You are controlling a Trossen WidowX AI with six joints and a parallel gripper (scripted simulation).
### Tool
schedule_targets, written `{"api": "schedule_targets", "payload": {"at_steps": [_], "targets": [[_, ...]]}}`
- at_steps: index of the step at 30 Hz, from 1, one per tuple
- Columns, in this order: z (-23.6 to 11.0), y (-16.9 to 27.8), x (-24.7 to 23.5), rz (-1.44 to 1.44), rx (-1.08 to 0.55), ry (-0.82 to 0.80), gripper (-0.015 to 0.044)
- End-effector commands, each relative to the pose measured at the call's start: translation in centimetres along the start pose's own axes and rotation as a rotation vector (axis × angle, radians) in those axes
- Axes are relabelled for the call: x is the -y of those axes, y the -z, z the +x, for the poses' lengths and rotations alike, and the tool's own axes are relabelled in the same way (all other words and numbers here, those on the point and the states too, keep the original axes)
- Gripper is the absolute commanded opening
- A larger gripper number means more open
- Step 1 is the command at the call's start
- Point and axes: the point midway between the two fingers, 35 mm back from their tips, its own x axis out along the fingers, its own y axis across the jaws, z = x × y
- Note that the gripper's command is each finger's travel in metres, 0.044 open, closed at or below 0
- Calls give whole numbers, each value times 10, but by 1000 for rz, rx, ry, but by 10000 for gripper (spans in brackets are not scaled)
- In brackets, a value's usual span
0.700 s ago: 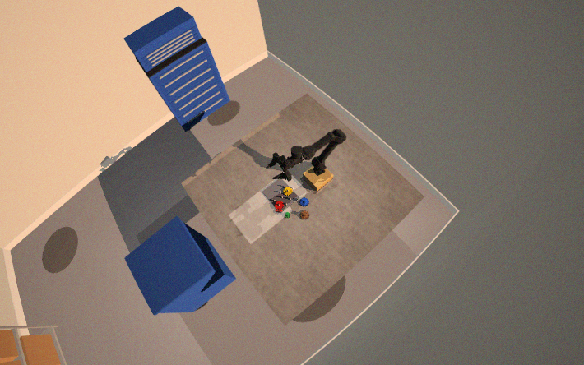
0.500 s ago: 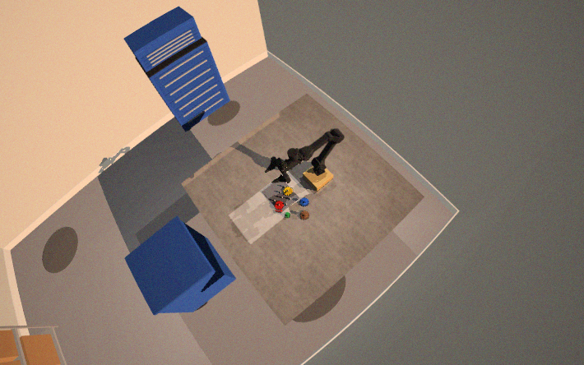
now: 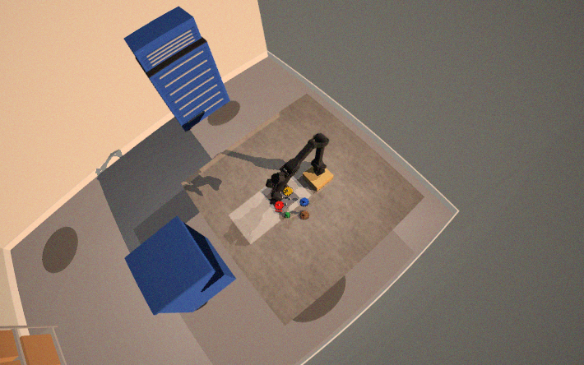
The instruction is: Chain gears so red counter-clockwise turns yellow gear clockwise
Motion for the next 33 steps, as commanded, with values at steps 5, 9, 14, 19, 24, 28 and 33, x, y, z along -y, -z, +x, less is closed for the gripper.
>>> {"api": "schedule_targets", "payload": {"at_steps": [5,9,14,19,24,28,33], "targets": [[62,91,11,469,-299,463,440],[74,122,22,613,-313,673,440],[78,137,31,685,-299,797,440],[78,137,31,685,-299,797,440],[79,135,33,685,-299,797,440],[86,139,39,685,-298,797,440],[89,141,42,685,-298,797,440]]}}
